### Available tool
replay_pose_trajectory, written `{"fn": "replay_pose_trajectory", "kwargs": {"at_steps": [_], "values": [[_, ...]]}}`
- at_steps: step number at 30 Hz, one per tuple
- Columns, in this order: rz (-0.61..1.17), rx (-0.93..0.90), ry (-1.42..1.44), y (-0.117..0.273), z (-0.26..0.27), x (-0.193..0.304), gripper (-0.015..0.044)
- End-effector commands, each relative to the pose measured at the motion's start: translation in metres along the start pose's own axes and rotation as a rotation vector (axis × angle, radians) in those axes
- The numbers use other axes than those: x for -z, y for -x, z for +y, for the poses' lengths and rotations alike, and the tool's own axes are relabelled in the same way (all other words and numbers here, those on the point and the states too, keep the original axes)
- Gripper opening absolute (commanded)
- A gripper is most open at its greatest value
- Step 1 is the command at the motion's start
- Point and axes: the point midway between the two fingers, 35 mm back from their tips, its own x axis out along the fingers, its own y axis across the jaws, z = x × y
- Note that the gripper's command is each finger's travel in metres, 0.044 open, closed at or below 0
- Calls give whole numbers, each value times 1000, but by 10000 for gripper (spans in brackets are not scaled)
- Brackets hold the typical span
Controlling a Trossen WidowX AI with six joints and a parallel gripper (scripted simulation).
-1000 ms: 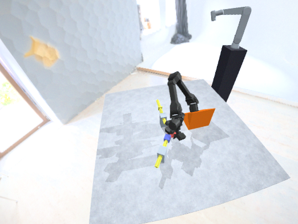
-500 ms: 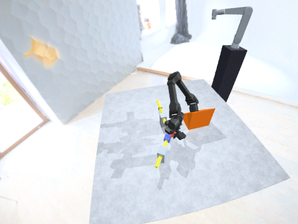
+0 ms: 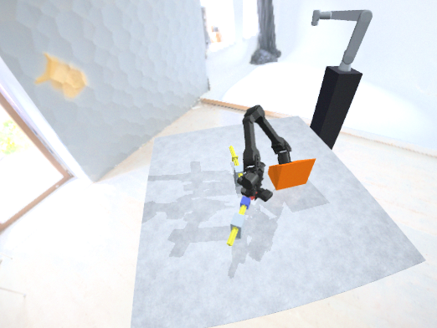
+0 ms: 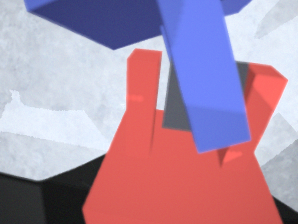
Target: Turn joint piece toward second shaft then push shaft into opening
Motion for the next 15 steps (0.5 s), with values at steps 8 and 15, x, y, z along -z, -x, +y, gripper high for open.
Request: {"fn": "replay_pose_trajectory", "kwargs": {"at_steps": [8, 15], "values": [[73, -17, 177, 3, -8, 0, 0], [119, -22, 289, 6, -14, -1, 0]]}}
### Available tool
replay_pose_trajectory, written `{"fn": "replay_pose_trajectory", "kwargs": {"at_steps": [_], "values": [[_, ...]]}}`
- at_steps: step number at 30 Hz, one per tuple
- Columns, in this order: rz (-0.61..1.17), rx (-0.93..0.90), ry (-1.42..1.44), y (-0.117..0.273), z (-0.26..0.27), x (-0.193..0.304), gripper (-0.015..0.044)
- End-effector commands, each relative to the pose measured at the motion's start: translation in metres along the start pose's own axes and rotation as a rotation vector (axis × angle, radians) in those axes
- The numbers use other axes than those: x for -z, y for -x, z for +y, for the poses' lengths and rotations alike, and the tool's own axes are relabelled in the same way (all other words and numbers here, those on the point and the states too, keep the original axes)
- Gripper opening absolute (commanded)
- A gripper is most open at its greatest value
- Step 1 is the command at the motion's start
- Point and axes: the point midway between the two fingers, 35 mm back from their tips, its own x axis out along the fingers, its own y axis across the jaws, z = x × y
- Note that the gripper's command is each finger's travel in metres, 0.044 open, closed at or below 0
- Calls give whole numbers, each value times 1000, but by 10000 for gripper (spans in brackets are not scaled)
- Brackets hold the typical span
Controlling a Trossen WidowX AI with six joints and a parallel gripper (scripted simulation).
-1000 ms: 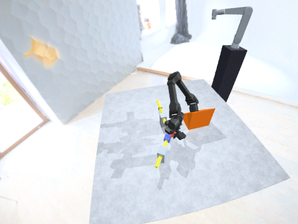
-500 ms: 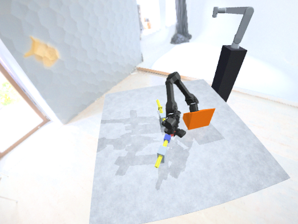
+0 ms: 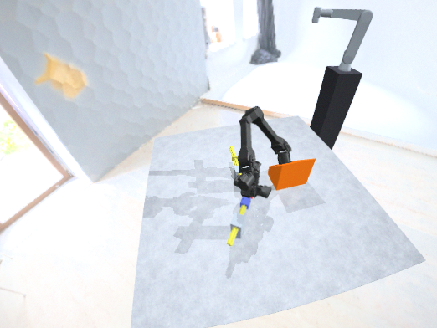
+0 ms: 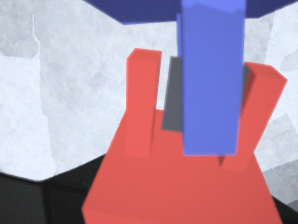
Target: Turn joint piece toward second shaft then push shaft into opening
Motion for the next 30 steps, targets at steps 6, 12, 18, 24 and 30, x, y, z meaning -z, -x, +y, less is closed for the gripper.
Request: {"fn": "replay_pose_trajectory", "kwargs": {"at_steps": [6, 12, 18, 24, 30], "values": [[60, 0, 148, 3, -7, 0, 0], [99, 4, 245, 5, -12, 0, 0], [137, 11, 341, 7, -16, -1, 0], [173, 21, 433, 9, -21, -2, 0], [198, 29, 522, 11, -25, -4, 0]]}}
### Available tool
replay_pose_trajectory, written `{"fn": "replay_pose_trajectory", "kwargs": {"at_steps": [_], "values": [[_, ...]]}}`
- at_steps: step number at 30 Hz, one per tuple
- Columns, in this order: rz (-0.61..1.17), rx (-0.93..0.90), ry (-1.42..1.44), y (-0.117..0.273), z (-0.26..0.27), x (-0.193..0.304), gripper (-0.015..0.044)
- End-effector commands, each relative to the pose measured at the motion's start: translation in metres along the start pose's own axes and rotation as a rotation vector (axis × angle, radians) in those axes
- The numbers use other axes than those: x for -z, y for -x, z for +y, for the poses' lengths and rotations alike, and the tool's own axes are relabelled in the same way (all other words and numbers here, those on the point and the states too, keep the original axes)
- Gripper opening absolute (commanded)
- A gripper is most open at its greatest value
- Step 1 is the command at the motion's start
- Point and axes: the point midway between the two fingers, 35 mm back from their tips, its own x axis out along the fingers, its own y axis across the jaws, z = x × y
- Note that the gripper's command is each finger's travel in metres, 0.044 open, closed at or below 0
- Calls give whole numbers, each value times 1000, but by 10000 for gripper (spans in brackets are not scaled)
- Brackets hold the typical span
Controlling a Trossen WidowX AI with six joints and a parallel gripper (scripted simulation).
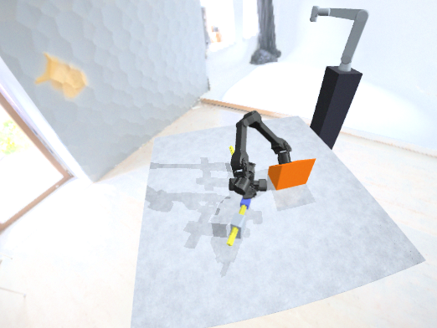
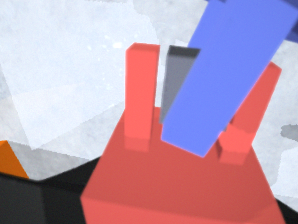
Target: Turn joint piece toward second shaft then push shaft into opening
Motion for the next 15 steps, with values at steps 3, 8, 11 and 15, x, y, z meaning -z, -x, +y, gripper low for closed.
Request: {"fn": "replay_pose_trajectory", "kwargs": {"at_steps": [3, 8, 11, 15], "values": [[28, 18, 103, 1, -5, 0, 0], [41, 29, 179, 3, -9, 0, 0], [46, 37, 225, 4, -12, 0, 0], [43, 37, 242, 4, -13, 0, 0]]}}
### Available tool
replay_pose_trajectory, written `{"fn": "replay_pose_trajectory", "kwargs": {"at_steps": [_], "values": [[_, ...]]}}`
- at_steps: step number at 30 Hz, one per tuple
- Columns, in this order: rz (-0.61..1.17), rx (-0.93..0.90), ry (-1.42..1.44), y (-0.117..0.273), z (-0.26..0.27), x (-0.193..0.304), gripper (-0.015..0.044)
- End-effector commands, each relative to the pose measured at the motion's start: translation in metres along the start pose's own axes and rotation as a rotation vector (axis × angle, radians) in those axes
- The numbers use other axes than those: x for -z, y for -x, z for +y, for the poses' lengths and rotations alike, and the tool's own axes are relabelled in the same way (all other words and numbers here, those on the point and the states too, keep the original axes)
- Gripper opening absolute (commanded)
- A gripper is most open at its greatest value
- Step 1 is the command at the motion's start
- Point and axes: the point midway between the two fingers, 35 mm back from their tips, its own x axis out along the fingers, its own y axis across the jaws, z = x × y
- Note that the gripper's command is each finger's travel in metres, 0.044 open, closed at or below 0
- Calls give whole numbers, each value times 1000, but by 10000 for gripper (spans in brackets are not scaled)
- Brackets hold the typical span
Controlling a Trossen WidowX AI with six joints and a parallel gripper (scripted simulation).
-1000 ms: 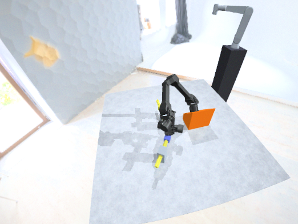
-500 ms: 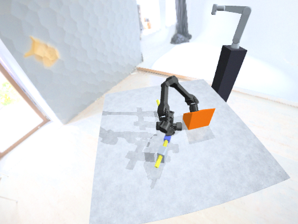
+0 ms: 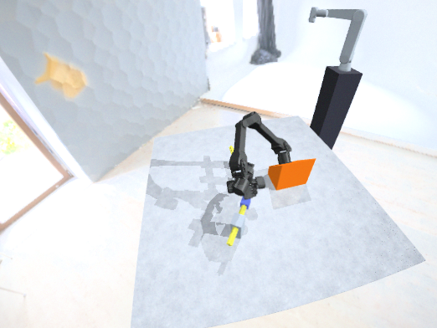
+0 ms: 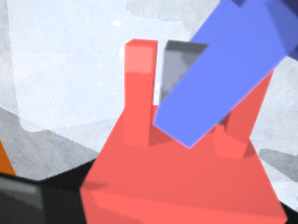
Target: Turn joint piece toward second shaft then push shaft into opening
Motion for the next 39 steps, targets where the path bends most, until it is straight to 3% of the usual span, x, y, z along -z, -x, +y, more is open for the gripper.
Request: {"fn": "replay_pose_trajectory", "kwargs": {"at_steps": [1, 24, 29, 32, 39], "values": [[2, 5, 28, 0, -1, 0, 0], [0, 1, 20, 0, -1, 0, 0], [0, 1, 20, 0, -1, 0, 131], [0, 1, 20, 0, -1, 0, 147], [0, 1, 20, 0, -1, 0, 331]]}}
